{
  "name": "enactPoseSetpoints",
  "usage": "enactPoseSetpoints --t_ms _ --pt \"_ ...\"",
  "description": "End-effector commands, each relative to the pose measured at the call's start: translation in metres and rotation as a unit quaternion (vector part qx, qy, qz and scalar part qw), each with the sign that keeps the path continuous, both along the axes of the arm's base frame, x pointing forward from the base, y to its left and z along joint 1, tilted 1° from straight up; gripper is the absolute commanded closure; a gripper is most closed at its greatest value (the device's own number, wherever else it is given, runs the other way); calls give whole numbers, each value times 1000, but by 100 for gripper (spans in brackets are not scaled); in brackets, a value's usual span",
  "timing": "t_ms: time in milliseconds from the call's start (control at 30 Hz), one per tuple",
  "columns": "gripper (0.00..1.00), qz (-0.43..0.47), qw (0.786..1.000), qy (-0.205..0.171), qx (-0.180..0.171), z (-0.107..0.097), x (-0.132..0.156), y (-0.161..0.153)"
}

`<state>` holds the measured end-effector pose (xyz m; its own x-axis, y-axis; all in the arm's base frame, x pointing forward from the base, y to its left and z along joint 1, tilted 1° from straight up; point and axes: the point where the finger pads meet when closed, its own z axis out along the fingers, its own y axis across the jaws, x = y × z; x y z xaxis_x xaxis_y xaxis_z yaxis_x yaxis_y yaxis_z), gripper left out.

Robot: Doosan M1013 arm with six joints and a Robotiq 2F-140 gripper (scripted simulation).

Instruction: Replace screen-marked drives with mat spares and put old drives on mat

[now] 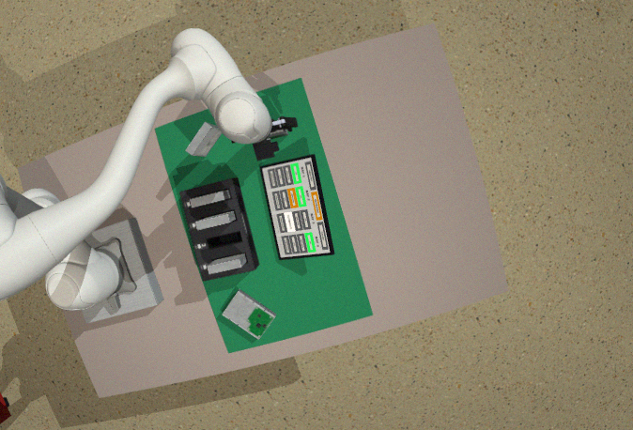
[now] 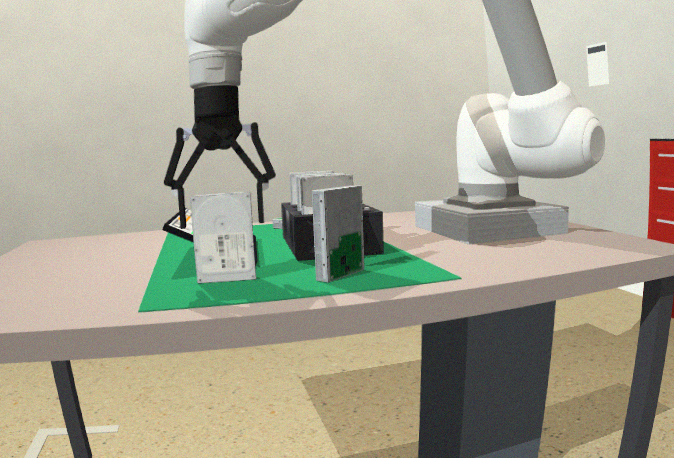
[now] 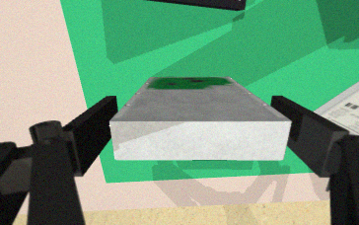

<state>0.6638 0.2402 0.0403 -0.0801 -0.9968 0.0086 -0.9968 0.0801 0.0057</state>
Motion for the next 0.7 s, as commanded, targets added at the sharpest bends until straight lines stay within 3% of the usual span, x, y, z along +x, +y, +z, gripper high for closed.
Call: enactPoseSetpoints --t_ms 0,367,433,667 --pt "11 0 1000 -1 0 7 0 0" --pt "11 0 1000 -1 0 55 1 1" --pt "11 0 1000 -1 0 55 1 1" --pt "11 0 1000 -1 0 90 1 1"
